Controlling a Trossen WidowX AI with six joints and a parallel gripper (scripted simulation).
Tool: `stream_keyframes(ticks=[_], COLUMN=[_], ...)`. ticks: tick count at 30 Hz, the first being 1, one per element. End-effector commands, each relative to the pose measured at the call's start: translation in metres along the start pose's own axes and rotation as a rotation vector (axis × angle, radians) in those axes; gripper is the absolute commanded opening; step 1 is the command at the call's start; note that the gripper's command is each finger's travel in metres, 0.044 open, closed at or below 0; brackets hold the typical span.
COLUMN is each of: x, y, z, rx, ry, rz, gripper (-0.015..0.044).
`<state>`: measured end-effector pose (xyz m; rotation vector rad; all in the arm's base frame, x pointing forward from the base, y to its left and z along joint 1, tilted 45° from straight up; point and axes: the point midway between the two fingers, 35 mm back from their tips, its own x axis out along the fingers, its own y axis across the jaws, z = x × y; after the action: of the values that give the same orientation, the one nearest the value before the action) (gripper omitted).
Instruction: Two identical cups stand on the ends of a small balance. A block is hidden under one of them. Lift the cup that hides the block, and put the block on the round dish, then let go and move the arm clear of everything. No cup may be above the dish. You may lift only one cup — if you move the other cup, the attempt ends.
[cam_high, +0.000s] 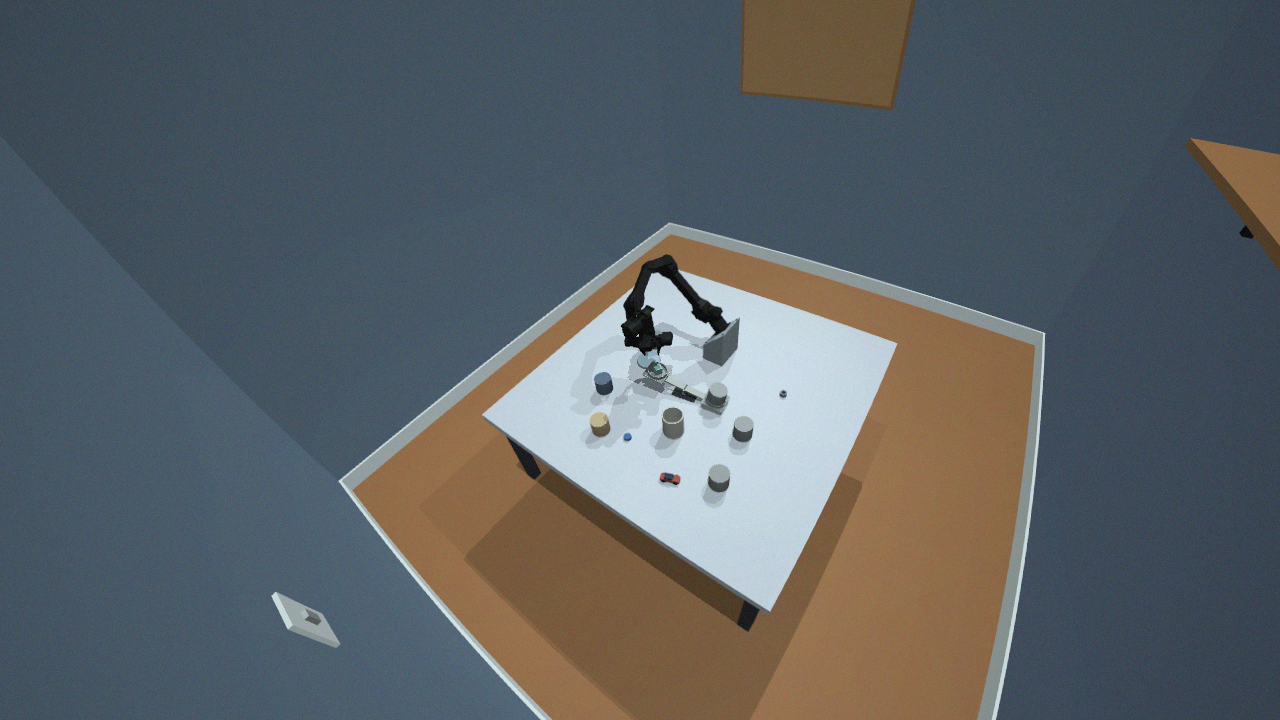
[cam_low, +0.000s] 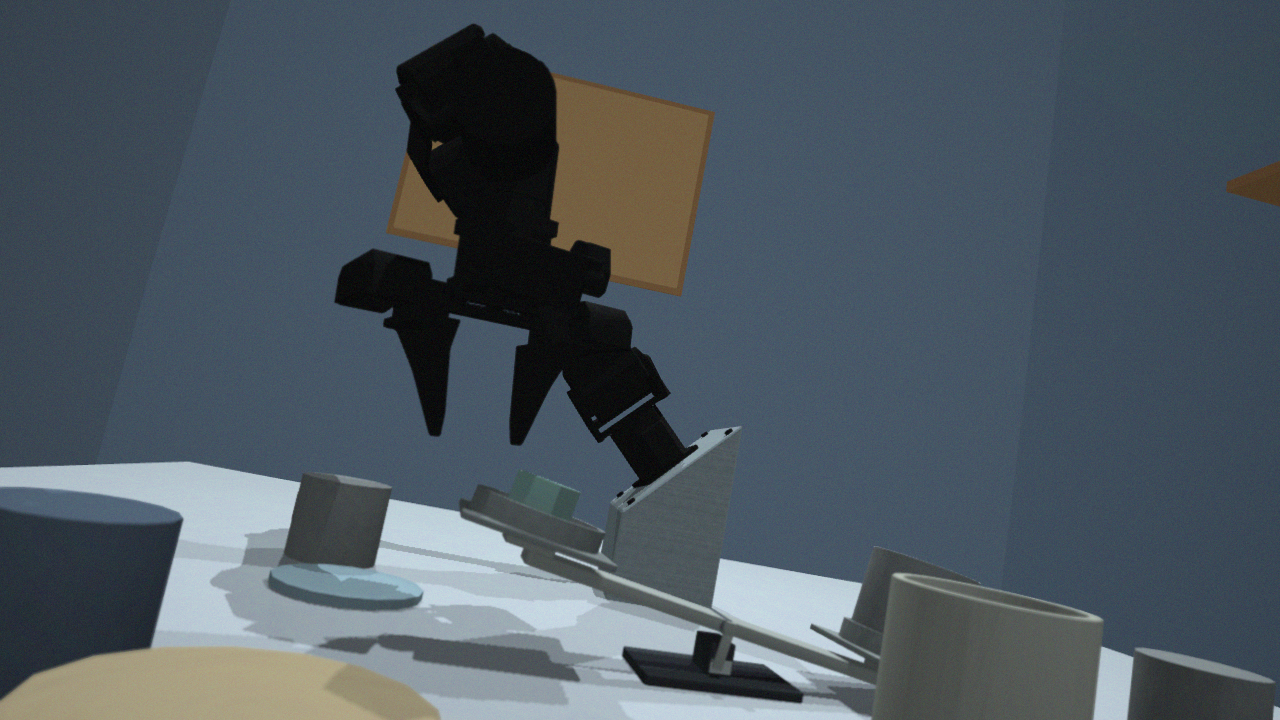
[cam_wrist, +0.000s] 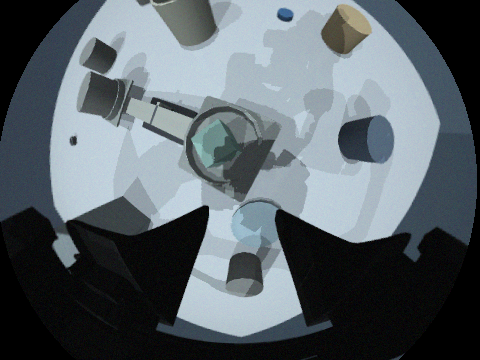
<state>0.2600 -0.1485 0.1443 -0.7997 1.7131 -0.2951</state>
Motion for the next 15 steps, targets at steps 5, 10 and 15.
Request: stream_keyframes(ticks=[5, 10, 15], x=[-0.006, -0.009, -0.012], y=[0.012, 0.022, 0.031], z=[0.025, 0.039, 0.052], rx=[-0.265, -0.431, -0.573], ry=[0.022, 0.039, 0.056], rz=[-0.024, -0.039, -0.054], gripper=[0.026, 0.026, 0.026])
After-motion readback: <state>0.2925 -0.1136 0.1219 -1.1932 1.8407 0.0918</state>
